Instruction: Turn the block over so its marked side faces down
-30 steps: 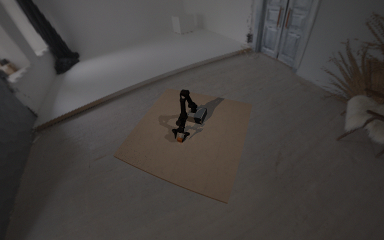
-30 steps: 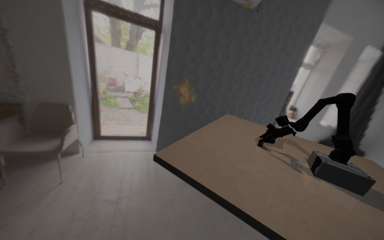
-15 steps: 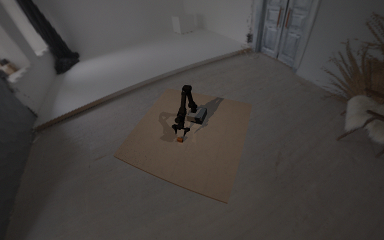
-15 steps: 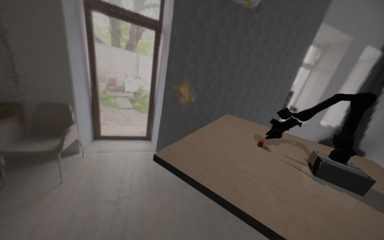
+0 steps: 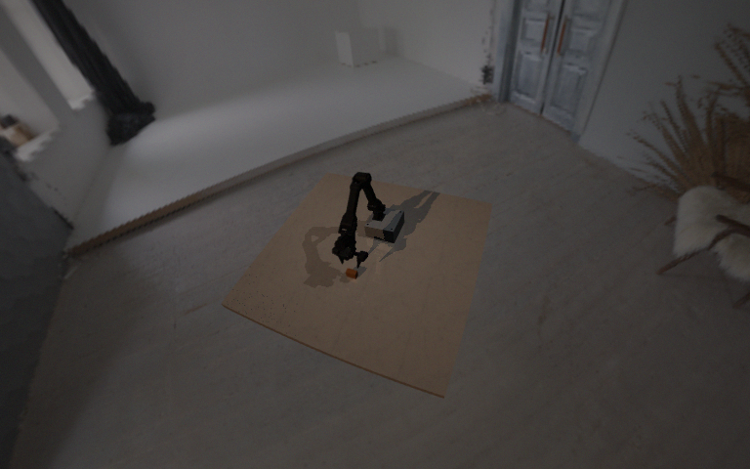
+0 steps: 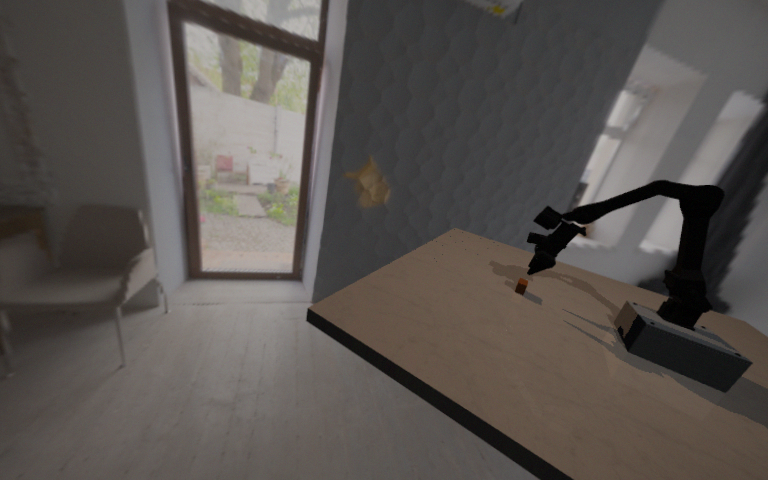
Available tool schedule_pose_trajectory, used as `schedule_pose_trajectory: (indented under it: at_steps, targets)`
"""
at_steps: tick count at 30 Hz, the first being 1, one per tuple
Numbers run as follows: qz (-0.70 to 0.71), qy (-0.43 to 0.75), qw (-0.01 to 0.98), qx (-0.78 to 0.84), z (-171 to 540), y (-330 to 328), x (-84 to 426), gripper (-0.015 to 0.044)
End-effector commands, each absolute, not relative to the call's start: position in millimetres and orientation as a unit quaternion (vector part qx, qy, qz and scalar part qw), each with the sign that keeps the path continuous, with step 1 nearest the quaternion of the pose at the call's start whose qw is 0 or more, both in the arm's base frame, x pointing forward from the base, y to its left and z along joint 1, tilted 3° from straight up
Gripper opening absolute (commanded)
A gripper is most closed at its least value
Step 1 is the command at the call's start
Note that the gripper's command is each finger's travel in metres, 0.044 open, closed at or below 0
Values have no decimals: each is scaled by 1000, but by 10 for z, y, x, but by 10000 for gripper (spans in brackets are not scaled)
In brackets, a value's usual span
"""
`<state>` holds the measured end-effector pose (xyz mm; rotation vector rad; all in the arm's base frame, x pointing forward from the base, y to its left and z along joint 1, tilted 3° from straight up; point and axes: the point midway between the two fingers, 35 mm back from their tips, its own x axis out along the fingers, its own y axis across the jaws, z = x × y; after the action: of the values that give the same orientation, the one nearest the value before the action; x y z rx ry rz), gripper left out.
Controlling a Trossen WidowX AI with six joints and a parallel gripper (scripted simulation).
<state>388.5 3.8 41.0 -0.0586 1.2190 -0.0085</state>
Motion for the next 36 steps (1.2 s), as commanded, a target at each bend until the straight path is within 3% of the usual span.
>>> schedule_pose_trajectory:
  at_steps: [1,15,20,36]
  targets:
    - [-10,644,765,-24,513,37,3982,440]
    - [-13,692,722,-24,610,36,4007,440]
    - [-13,692,722,-24,260,18,4020,440]
    - [-13,692,722,-24,36,7,4028,440]
